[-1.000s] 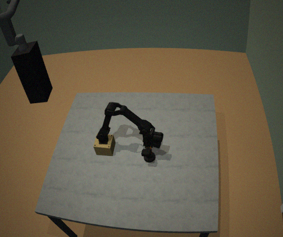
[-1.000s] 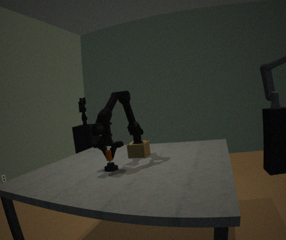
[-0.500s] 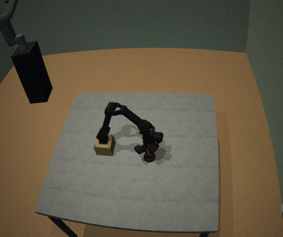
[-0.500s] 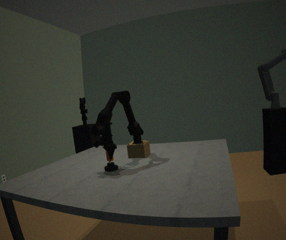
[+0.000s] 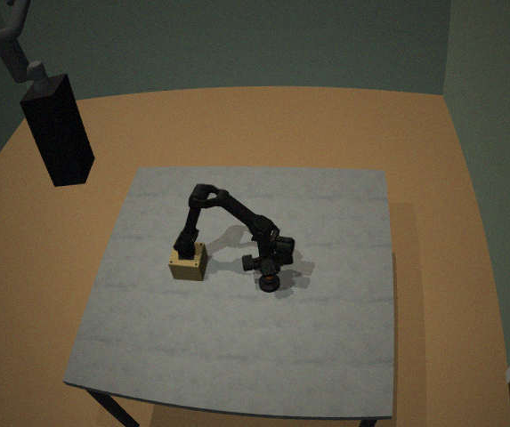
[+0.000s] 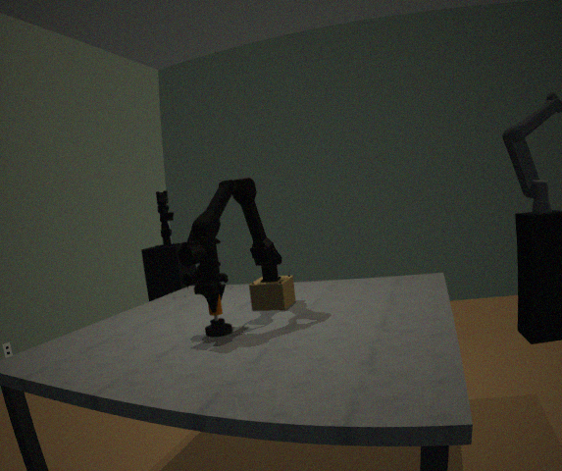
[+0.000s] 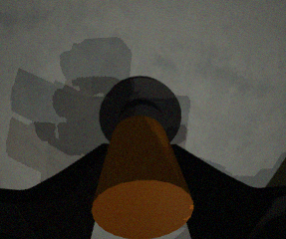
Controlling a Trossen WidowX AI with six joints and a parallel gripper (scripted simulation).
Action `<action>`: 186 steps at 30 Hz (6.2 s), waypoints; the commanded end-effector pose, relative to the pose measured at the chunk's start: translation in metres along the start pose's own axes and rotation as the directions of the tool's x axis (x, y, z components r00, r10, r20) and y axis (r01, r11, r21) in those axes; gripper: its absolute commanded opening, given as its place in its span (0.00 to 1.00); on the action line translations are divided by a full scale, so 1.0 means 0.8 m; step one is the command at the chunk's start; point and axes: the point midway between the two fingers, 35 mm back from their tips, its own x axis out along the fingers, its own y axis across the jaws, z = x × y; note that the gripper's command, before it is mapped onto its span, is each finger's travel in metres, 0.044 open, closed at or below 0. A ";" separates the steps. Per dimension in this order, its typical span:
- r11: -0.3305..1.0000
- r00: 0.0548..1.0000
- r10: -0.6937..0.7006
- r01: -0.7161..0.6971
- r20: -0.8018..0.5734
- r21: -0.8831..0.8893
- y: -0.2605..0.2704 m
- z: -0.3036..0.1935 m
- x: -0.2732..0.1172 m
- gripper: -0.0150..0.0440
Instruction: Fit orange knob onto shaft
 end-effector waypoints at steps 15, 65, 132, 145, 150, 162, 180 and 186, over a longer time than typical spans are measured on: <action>1.000 1.000 0.001 -0.001 0.000 0.015 -0.004 -0.001 0.001 0.25; 0.975 1.000 0.001 -0.002 0.000 0.223 -0.002 0.000 0.006 0.25; 0.978 1.000 0.001 -0.001 0.000 0.210 -0.003 0.000 0.020 0.25; 0.977 1.000 0.002 -0.002 -0.001 0.211 -0.004 0.000 0.025 0.25; 0.977 1.000 0.002 -0.002 -0.001 0.211 -0.004 0.000 0.025 0.25; 0.977 1.000 0.002 -0.002 -0.001 0.211 -0.004 0.000 0.025 0.74; 0.977 1.000 0.002 -0.002 -0.001 0.211 0.000 0.002 -0.057 1.00; 0.977 1.000 0.002 -0.002 -0.001 0.211 -0.002 0.001 -0.092 1.00</action>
